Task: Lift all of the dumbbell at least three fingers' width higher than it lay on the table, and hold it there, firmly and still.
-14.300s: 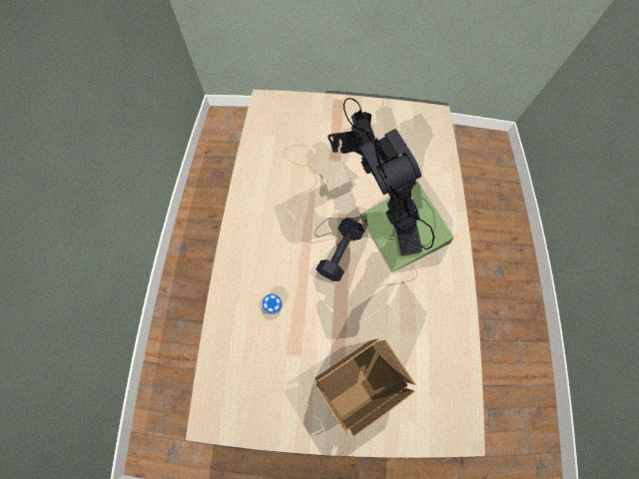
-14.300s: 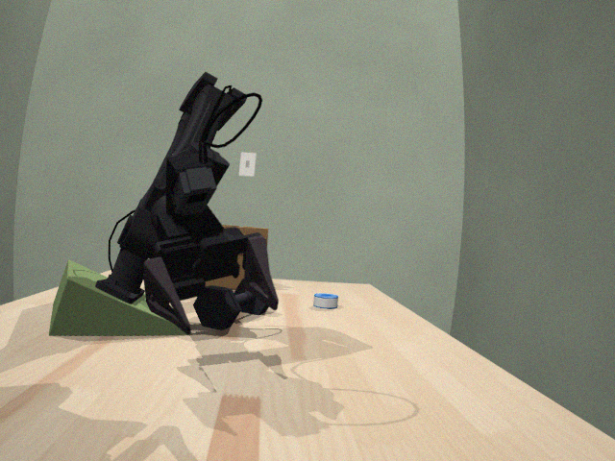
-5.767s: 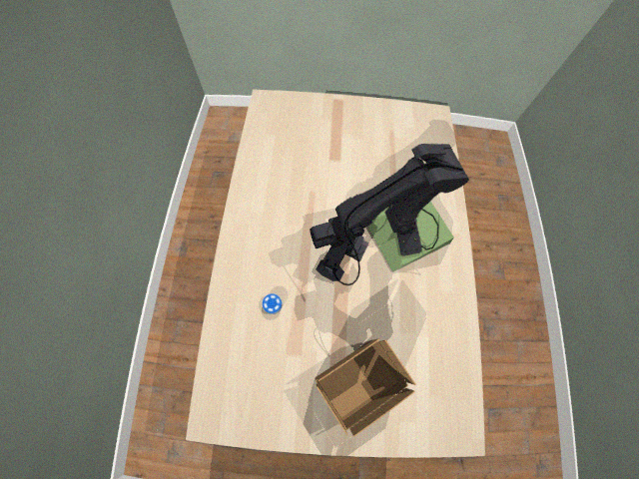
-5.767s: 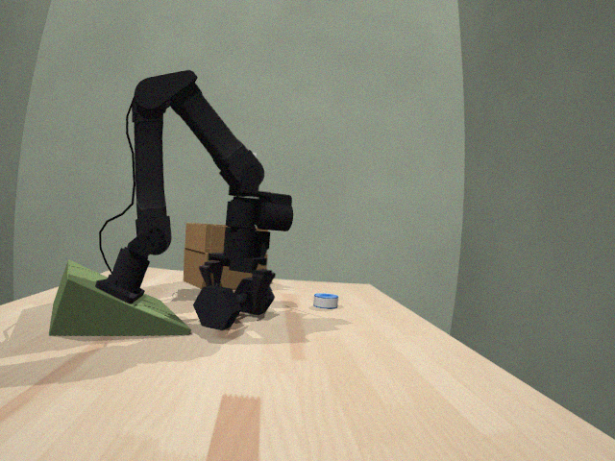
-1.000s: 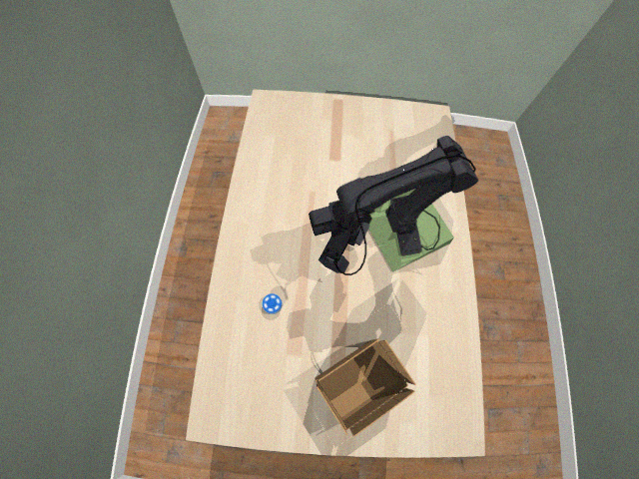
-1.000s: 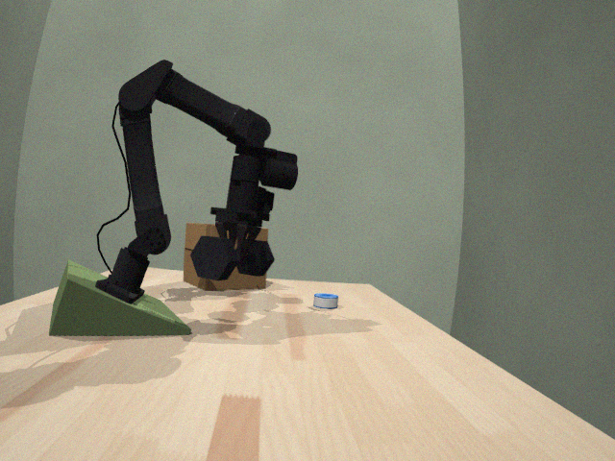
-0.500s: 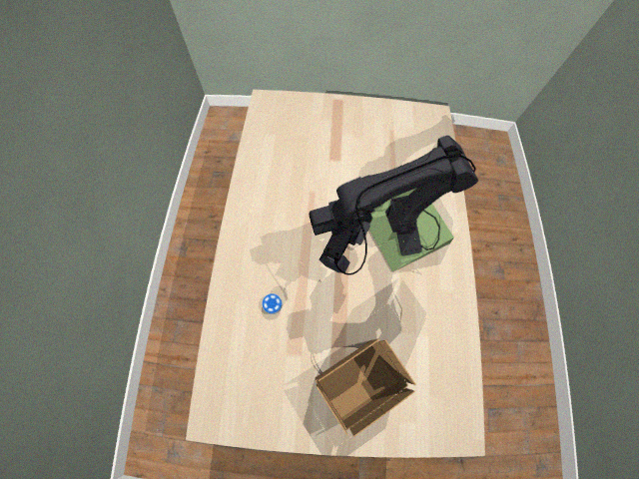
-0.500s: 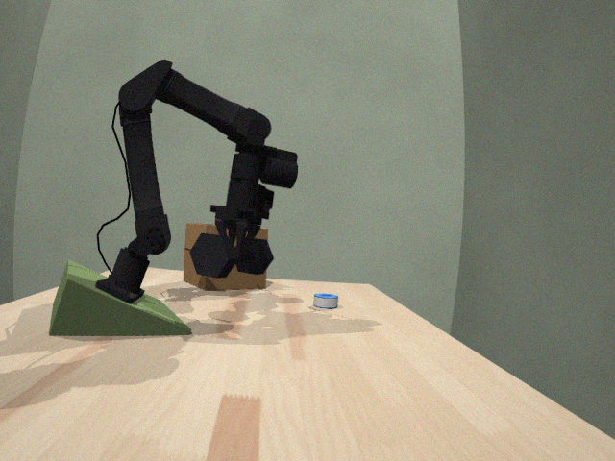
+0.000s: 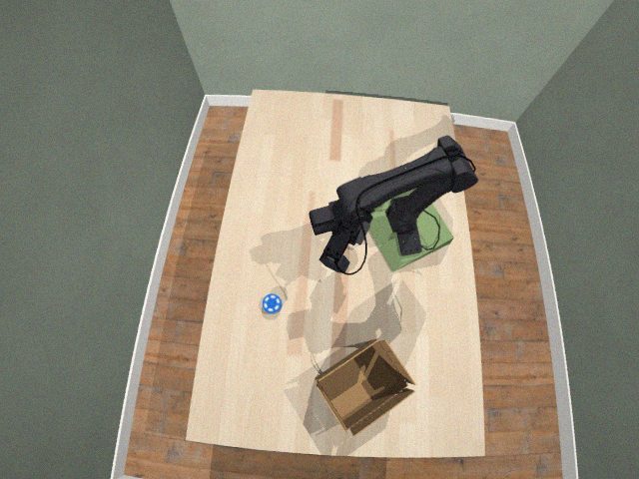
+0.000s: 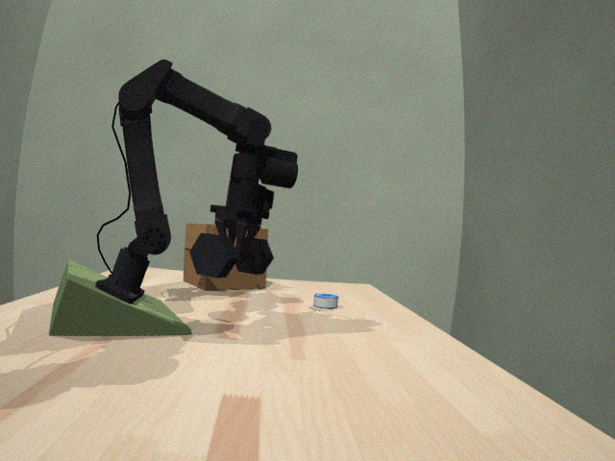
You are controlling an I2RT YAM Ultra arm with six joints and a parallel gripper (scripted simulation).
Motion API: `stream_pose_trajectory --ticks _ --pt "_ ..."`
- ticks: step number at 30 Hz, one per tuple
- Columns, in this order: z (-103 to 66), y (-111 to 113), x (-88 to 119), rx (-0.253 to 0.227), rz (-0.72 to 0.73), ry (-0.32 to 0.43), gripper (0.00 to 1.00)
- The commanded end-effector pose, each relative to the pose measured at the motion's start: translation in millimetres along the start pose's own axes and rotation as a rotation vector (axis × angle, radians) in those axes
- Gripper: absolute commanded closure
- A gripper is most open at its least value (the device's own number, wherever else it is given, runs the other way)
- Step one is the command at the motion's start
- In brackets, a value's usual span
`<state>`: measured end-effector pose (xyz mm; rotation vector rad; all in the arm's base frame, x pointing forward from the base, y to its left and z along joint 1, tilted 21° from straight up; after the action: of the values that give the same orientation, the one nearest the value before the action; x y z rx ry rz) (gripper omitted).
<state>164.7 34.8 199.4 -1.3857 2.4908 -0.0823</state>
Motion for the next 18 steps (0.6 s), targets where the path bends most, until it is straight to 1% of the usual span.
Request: stream_pose_trajectory --ticks 1,18 --pt "-29.4 -4.3 -6.6 0.062 -0.007 -0.083 1.00" --pt "-29.4 -4.3 -6.6 0.062 -0.007 -0.083 1.00"
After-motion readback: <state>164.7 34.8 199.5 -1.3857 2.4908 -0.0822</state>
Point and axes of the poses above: the point where the finger pads meet when closed, its own z axis out along the fingers, its own y axis across the jaws, x = y × z, the point moved 5 cm from there along -z, back along the fingers, and after that the axes turned 2 degrees about -z, right-handed, at the moved point
